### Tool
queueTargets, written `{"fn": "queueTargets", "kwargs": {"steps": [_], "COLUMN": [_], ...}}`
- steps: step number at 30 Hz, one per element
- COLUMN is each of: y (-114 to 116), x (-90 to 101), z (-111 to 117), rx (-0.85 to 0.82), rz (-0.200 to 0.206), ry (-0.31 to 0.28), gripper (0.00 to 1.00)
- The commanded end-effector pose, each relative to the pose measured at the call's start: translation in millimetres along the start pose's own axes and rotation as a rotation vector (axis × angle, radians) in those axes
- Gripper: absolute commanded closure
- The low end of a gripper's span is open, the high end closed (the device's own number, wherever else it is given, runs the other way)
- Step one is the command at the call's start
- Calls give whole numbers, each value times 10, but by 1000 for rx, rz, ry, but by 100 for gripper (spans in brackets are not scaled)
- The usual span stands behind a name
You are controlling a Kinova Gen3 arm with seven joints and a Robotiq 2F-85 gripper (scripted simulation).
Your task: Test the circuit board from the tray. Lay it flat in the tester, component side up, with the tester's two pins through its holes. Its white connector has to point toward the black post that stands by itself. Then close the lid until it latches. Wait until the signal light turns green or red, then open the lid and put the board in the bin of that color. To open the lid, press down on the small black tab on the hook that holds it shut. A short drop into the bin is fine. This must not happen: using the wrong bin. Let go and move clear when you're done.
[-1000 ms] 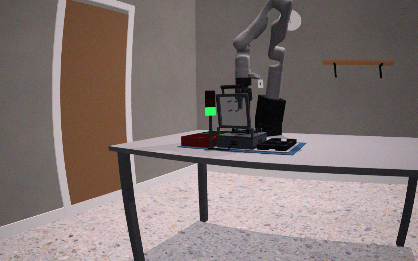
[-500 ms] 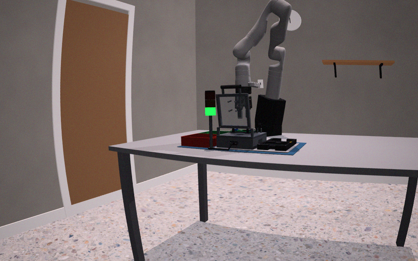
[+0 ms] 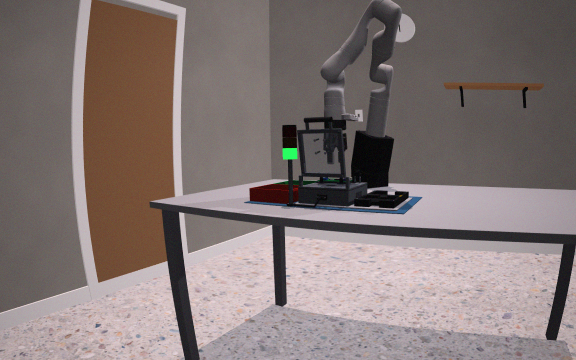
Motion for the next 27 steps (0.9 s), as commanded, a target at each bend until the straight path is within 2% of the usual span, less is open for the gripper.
{"fn": "queueTargets", "kwargs": {"steps": [1, 10, 27], "y": [4, 5, 10], "x": [6, -39, -537], "z": [-1, -1, -2], "rx": [0, 0, 0], "rz": [-2, -2, -2], "ry": [0, 0, 0], "gripper": [0, 0, 0]}}
Point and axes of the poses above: the point where the finger pads meet when closed, its own x axis back along the fingers, its own y axis across the jaws, z = x × y, the point moved 8 cm from there along x, back along the fingers
